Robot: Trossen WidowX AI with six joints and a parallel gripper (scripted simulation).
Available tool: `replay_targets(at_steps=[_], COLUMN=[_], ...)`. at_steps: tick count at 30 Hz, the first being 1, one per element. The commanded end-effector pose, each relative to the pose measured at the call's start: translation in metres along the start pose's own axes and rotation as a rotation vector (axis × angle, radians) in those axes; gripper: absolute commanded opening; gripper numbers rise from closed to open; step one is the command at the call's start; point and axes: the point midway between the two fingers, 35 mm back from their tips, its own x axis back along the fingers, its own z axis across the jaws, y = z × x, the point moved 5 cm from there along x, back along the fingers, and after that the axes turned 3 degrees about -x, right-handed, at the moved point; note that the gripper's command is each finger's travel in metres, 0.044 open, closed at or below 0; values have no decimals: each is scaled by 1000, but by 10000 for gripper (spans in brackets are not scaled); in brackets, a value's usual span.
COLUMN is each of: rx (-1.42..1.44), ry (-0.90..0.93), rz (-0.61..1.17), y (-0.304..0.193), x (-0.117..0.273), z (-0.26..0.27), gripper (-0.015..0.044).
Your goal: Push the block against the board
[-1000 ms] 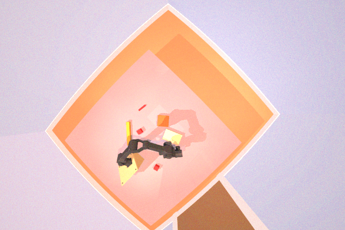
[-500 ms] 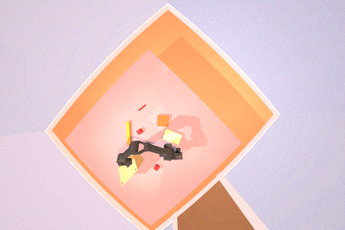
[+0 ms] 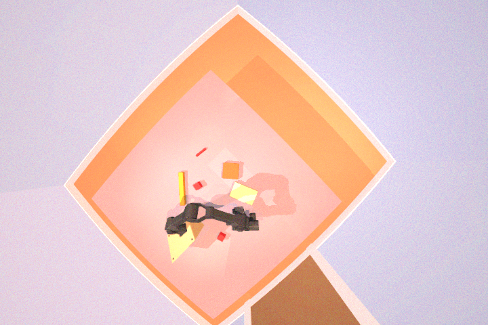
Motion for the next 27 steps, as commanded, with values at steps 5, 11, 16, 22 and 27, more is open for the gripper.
replay_targets(at_steps=[5, 11, 16, 22, 27], rx=[0, 0, 1, 1, 1], ry=[0, 0, 0, 1, 2], rz=[3, 3, 3, 3, 2], y=[-14, -24, -32, -42, -49], x=[1, 1, 0, 0, 0], z=[-1, -1, -1, -1, 0], gripper=[0, 0, 0, 0, 0])
